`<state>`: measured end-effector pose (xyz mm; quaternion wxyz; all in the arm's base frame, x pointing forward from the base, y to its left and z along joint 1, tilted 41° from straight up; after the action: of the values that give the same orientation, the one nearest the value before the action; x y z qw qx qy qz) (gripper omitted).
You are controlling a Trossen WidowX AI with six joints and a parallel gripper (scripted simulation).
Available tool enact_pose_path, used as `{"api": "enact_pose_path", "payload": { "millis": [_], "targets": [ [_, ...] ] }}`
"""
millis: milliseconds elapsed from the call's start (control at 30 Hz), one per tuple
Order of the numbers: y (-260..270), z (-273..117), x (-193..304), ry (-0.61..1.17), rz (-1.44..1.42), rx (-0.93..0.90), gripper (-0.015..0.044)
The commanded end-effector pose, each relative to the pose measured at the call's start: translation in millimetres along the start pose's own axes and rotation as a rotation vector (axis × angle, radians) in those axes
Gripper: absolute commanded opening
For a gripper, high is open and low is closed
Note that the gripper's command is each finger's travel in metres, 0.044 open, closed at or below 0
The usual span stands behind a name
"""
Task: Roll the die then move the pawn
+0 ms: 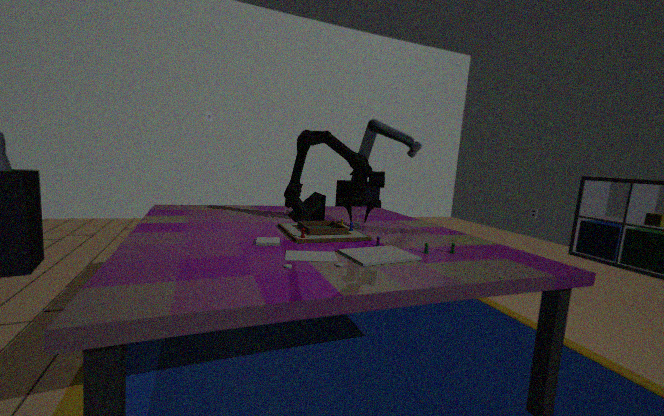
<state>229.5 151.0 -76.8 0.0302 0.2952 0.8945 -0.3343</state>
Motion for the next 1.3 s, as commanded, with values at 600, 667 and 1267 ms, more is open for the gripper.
{"api": "enact_pose_path", "payload": {
  "millis": [600, 667, 1267],
  "targets": [
    [-2.9, 16.6, 0.6, -0.002, -0.009, 0.014, 0.0078],
    [-2.9, 16.6, 0.6, -0.002, -0.009, 0.014, 0.0064],
    [0.7, -78.1, -0.2, 0.001, -0.01, 0.012, 0.0]
  ]
}}
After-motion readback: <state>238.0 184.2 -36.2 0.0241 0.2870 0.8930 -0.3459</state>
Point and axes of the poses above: the point midway between the two fingers, 35 mm back from their tips, its own z axis out along the fingers, its own y axis across the jaws, x = y × z, the point moved 5 cm from there along -z, back along the fingers, and after that the axes turned 4 degrees about -z, right-handed, at the moved point
